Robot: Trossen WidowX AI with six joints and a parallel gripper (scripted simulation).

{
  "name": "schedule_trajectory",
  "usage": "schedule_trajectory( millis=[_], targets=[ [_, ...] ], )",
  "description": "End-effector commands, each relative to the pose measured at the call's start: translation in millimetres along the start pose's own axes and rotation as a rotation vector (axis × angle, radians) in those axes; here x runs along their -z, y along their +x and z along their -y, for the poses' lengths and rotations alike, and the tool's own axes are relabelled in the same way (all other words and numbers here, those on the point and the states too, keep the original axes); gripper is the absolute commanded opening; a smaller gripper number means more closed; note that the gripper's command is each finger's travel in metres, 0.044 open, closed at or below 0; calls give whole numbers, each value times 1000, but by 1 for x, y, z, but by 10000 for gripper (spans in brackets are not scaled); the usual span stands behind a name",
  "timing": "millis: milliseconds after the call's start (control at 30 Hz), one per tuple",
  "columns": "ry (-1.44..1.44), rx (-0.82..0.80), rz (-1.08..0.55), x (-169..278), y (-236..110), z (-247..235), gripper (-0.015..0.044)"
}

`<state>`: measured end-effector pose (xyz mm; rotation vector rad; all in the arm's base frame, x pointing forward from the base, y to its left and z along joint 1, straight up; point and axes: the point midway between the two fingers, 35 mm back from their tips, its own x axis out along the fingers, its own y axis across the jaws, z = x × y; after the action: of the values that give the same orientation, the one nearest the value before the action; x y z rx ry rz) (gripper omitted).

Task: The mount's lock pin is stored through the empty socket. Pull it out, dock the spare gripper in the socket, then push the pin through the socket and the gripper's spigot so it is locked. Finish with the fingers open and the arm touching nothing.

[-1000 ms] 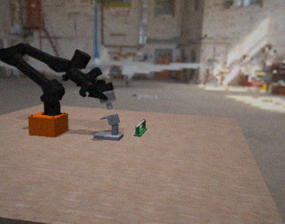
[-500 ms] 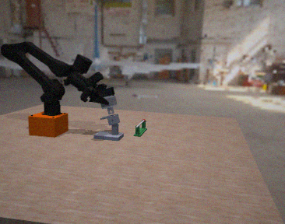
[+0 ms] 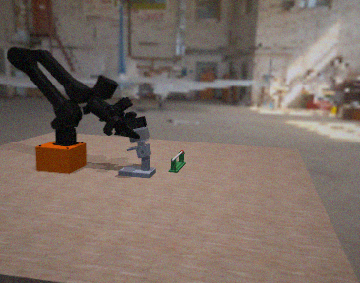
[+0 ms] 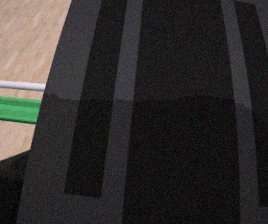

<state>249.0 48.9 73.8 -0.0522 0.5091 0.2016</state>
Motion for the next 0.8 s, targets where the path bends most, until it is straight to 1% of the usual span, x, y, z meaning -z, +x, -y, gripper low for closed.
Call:
schedule_trajectory(
  millis=[0, 433, 767],
  targets=[
    [2, -1, 18, -1, 4, 0, 0],
    [1, -1, 18, 11, 16, 0, 0],
    [-1, 0, 12, 10, 14, 0, 0]
  ],
)
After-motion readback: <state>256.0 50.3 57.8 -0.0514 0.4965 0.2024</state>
